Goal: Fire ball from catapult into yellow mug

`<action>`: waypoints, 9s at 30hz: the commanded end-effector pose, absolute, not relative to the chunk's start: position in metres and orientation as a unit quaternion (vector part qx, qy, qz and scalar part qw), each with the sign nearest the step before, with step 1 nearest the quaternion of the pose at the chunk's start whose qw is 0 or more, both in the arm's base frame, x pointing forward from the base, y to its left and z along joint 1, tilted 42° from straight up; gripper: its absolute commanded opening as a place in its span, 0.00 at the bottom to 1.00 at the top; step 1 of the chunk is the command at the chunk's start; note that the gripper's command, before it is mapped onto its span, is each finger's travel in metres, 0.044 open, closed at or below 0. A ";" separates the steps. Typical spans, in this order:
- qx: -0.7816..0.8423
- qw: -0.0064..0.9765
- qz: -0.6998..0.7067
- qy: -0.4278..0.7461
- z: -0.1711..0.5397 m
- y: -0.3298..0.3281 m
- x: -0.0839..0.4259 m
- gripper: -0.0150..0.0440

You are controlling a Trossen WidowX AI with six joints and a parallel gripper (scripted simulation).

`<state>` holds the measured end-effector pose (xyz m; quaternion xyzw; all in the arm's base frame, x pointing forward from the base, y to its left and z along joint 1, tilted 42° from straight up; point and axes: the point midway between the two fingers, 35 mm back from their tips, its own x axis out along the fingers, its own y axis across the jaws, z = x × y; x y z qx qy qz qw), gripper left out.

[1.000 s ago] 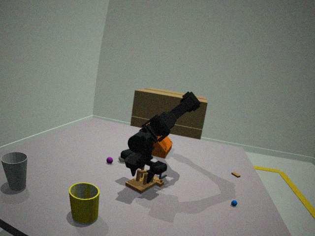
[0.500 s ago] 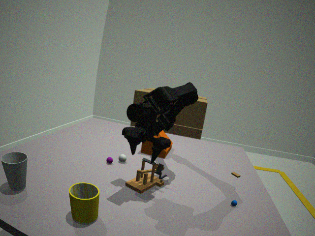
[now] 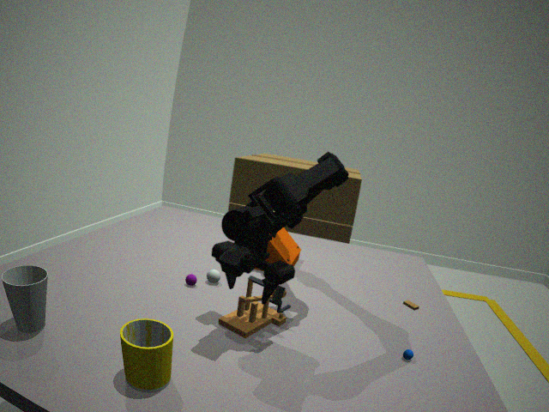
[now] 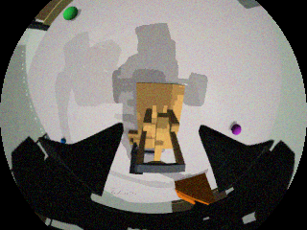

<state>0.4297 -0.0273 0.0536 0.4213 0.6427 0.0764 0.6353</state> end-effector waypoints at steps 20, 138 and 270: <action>0.426 0.634 0.075 0.641 0.027 -0.005 0.436 1.00; 0.425 0.635 0.075 0.641 0.056 -0.028 0.430 1.00; 0.425 0.637 0.072 0.639 0.087 -0.059 0.427 1.00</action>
